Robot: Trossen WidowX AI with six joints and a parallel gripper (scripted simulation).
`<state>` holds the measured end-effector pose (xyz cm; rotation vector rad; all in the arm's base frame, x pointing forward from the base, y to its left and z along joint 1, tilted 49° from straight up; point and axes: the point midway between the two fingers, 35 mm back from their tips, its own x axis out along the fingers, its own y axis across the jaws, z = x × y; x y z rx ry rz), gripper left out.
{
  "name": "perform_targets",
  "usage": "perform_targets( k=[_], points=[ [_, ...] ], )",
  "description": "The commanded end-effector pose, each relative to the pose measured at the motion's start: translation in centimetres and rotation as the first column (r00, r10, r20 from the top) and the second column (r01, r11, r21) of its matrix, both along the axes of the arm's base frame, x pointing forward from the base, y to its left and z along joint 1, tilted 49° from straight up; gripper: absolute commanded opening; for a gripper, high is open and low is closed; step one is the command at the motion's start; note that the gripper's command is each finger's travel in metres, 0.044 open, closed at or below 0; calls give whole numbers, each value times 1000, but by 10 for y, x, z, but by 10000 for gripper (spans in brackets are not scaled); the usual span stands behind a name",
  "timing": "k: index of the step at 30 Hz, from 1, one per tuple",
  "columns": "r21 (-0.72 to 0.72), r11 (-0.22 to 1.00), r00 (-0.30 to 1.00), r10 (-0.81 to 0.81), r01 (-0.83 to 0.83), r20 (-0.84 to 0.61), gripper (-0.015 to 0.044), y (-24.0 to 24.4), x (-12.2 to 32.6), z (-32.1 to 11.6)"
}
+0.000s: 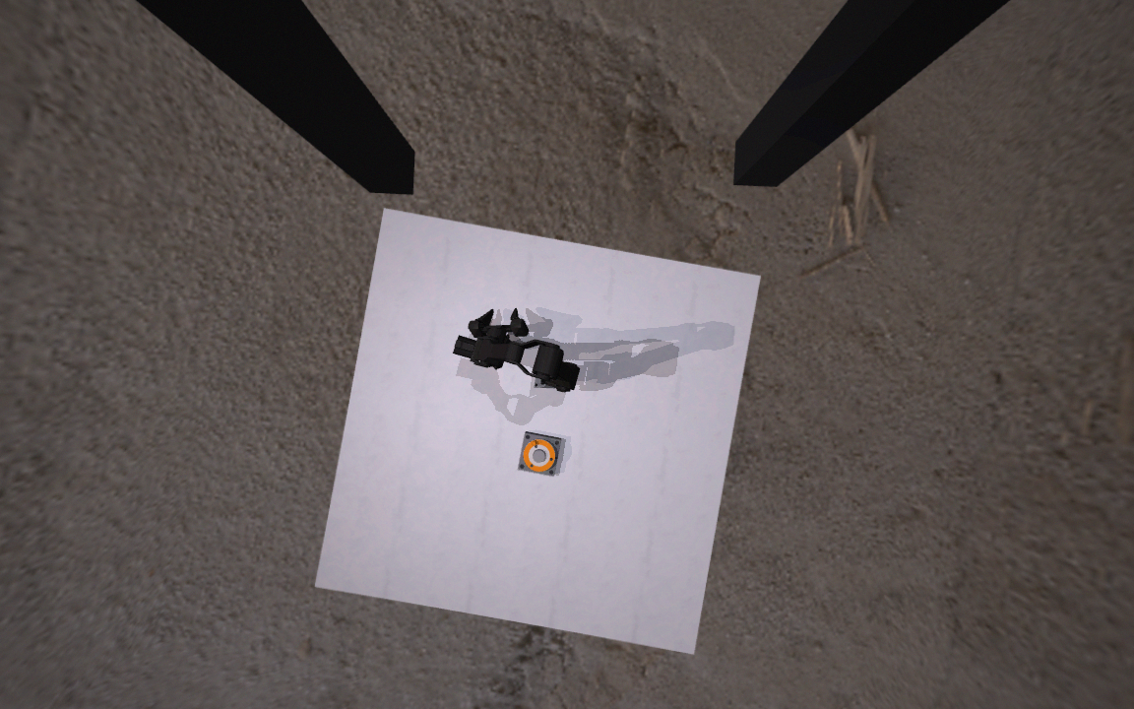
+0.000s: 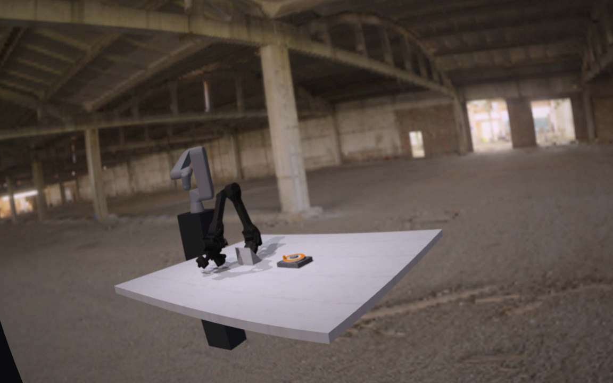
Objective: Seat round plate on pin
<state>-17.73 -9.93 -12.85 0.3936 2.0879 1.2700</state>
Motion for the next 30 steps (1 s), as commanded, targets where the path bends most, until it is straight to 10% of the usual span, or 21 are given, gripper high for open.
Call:
perform_targets(
  k=[1,15,30],
  points=[
    [-11,1000,1000,6,-6,-7,374,-4,-1,1],
    [-394,899,961,-92,193,260,6,-102,116,8],
    [-219,743,717,-456,633,527,0,-72,317,84]
  ],
)
